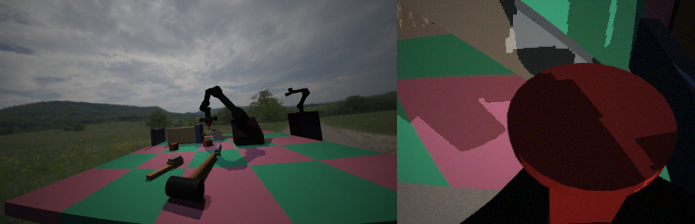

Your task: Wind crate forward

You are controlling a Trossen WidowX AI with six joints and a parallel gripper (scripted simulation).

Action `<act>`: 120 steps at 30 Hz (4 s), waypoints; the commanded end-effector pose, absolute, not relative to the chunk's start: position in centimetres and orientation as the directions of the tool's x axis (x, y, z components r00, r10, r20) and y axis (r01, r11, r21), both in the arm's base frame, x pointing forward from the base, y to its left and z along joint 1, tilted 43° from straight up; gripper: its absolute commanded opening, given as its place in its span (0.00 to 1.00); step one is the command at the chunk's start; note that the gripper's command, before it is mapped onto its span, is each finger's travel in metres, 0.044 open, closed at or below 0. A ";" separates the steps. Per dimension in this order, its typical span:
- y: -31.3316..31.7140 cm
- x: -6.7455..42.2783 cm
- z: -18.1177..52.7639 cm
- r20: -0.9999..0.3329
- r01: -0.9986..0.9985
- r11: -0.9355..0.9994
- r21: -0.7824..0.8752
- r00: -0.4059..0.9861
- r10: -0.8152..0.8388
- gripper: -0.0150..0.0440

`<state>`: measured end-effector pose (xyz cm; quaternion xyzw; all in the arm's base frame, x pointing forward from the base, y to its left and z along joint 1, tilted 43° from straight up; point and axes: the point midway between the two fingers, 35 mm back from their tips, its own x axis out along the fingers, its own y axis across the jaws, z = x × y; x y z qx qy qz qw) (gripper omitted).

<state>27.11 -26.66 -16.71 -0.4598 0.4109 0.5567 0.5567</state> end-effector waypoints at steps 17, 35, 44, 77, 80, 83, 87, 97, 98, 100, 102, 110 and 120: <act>-23.6 28.8 -14.7 -0.959 -0.996 -0.057 -0.072 0.053 0.277 0.25; -22.0 29.2 -13.4 -0.959 -0.996 -0.057 -0.072 0.053 0.279 0.25; -21.2 29.2 -12.8 -0.959 -0.996 -0.056 -0.072 0.053 0.280 0.25; -18.5 28.4 -10.5 -0.958 -0.996 -0.056 -0.070 0.052 0.283 0.25; -18.2 28.2 -10.3 -0.958 -0.996 -0.056 -0.070 0.052 0.283 0.25; -18.0 28.1 -10.1 -0.958 -0.996 -0.056 -0.070 0.051 0.283 0.25; -17.7 27.9 -9.9 -0.958 -0.996 -0.056 -0.070 0.051 0.284 0.25; -18.6 28.1 -10.2 -0.963 -0.996 -0.052 -0.077 0.061 0.262 0.48; -18.6 28.1 -10.2 -0.963 -0.996 -0.052 -0.077 0.061 0.262 0.52; -18.6 28.1 -10.2 -0.963 -0.996 -0.052 -0.077 0.061 0.262 0.61; -18.6 28.1 -10.2 -0.963 -0.996 -0.052 -0.077 0.061 0.262 0.70; -18.6 28.1 -10.2 -0.963 -0.996 -0.052 -0.077 0.061 0.262 1.00; -22.9 28.0 -5.5 -0.965 -0.996 -0.051 -0.074 0.059 0.255 1.00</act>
